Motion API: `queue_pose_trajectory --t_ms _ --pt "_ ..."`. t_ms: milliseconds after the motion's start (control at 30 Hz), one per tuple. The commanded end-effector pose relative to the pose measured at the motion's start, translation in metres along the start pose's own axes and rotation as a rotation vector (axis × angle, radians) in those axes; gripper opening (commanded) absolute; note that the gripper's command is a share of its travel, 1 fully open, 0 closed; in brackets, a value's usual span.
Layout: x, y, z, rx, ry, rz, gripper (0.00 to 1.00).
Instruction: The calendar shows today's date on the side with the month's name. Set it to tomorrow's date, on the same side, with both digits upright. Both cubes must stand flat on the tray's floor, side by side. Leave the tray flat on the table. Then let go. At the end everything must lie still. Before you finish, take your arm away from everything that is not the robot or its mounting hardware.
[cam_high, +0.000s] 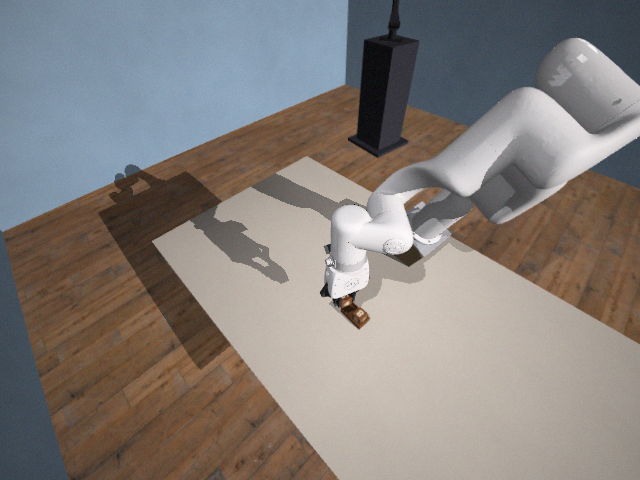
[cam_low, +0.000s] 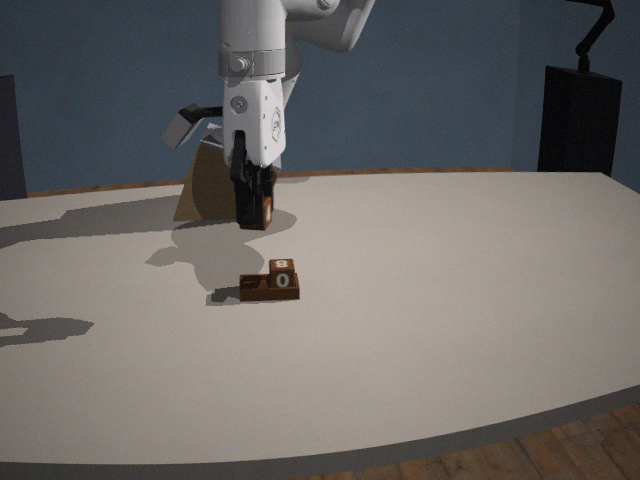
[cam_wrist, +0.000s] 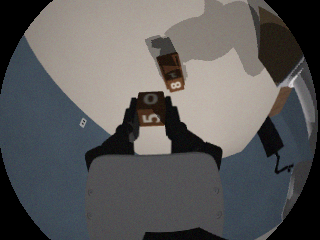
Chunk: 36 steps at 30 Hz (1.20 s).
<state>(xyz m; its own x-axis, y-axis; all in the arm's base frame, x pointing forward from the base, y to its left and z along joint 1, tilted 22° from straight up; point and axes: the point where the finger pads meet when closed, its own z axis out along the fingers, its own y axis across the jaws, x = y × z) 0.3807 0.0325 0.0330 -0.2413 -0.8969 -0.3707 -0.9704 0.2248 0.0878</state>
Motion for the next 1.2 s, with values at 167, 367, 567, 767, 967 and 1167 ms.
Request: queue_pose_trajectory --t_ms 167,367,567,767,967,1167 --pt "-0.015 -0.039 0.001 -0.008 0.014 0.334 0.29" --pt "-0.023 -0.06 0.002 -0.007 0.015 0.527 0.29" --pt "-0.031 -0.083 0.005 -0.005 0.016 0.741 0.29" --pt "-0.038 -0.102 0.008 -0.003 0.018 0.923 0.29" --pt "-0.045 -0.122 0.012 0.0 0.02 1.118 0.29" --pt "-0.049 -0.13 0.014 0.001 0.021 1.21 0.29"
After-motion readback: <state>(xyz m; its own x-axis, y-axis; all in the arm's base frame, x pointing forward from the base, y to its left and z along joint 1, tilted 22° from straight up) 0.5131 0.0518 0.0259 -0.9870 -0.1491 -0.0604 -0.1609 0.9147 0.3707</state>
